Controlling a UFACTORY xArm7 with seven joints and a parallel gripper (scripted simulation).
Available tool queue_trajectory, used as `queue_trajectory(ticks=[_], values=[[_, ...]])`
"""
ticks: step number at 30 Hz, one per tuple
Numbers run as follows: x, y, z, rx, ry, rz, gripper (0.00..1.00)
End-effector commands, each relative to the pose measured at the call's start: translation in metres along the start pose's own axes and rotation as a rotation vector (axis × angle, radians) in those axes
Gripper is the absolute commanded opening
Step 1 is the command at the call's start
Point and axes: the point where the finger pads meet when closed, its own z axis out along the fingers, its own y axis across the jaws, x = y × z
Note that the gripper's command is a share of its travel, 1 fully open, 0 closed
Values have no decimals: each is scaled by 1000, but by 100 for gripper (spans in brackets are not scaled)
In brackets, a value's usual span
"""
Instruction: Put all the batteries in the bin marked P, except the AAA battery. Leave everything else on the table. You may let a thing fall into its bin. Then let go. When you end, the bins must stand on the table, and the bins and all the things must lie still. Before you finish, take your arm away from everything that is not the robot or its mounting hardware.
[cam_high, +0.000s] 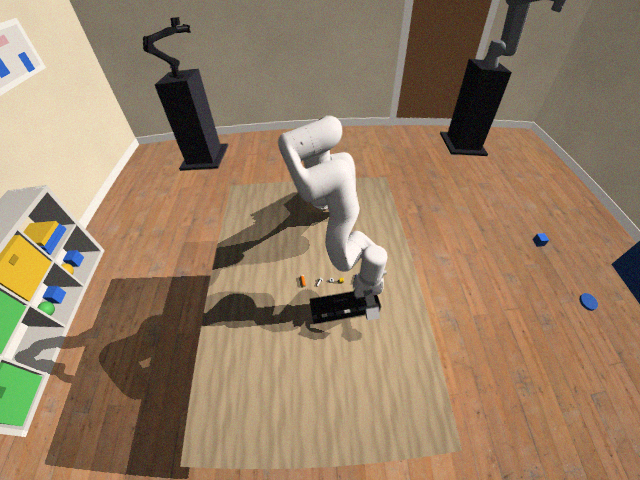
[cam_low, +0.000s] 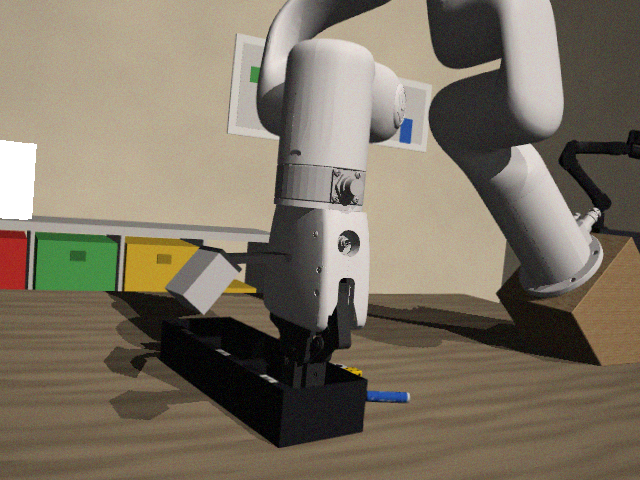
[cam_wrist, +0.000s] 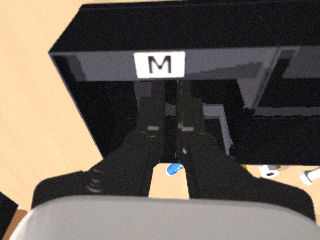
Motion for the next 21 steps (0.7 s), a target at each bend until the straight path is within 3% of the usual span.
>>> queue_trajectory(ticks=[1, 21], values=[[1, 0, -1, 1, 3, 0, 7], [1, 0, -14, 1, 3, 0, 7]])
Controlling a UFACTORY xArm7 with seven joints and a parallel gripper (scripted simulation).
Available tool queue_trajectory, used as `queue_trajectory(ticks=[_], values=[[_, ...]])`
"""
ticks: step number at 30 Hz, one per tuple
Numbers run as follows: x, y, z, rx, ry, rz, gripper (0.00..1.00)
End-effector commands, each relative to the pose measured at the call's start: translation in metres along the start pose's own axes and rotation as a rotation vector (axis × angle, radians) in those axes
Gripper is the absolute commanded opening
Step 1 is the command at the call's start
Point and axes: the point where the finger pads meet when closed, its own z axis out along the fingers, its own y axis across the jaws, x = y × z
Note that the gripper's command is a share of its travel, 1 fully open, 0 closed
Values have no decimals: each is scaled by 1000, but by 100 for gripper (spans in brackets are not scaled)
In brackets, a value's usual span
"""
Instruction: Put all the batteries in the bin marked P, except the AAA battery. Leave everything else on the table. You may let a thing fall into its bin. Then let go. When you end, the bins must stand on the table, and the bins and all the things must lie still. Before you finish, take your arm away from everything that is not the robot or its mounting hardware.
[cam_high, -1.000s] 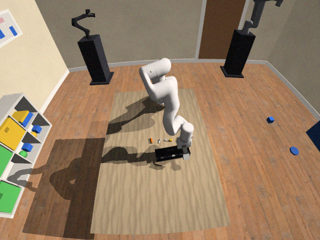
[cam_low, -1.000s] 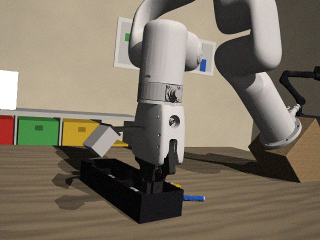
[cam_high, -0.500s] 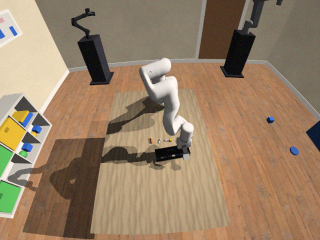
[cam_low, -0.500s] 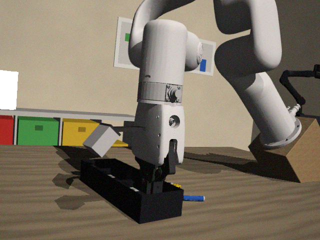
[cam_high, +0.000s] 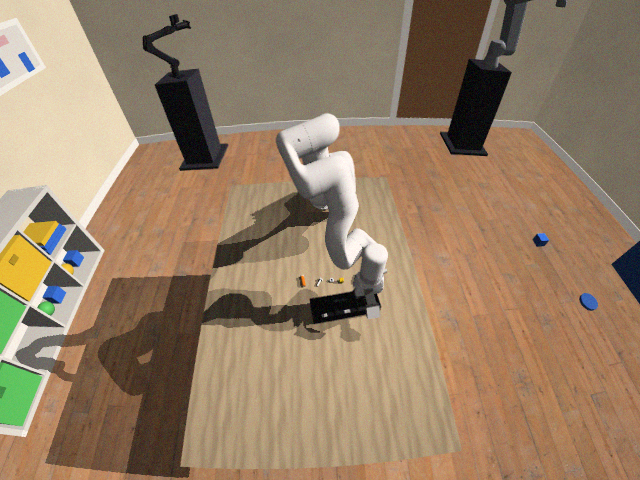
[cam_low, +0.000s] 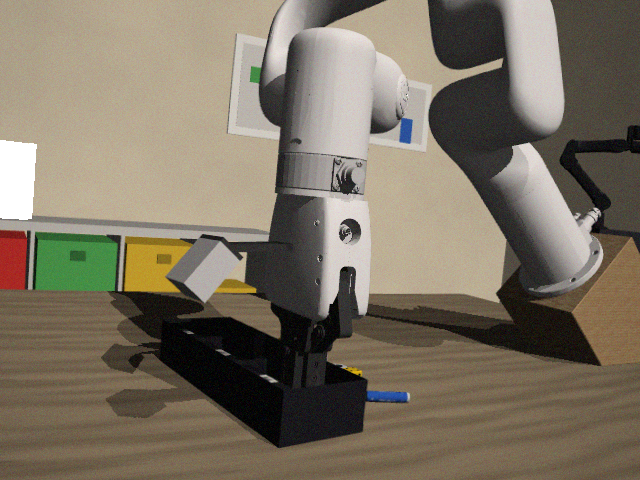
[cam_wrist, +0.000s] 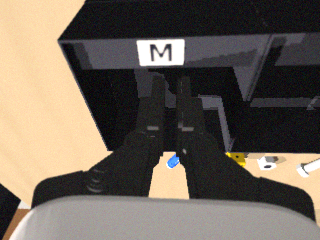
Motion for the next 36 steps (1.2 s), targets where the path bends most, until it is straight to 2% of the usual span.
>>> queue_trajectory(ticks=[1, 14, 22, 28, 29, 31, 36], values=[[1, 0, -6, 1, 3, 0, 7], [1, 0, -21, 1, 3, 0, 7], [1, 0, -51, 1, 3, 0, 7], [1, 0, -51, 1, 3, 0, 7], [1, 0, -60, 1, 3, 0, 7], [1, 0, -60, 1, 3, 0, 7], [1, 0, -101, 1, 3, 0, 7]])
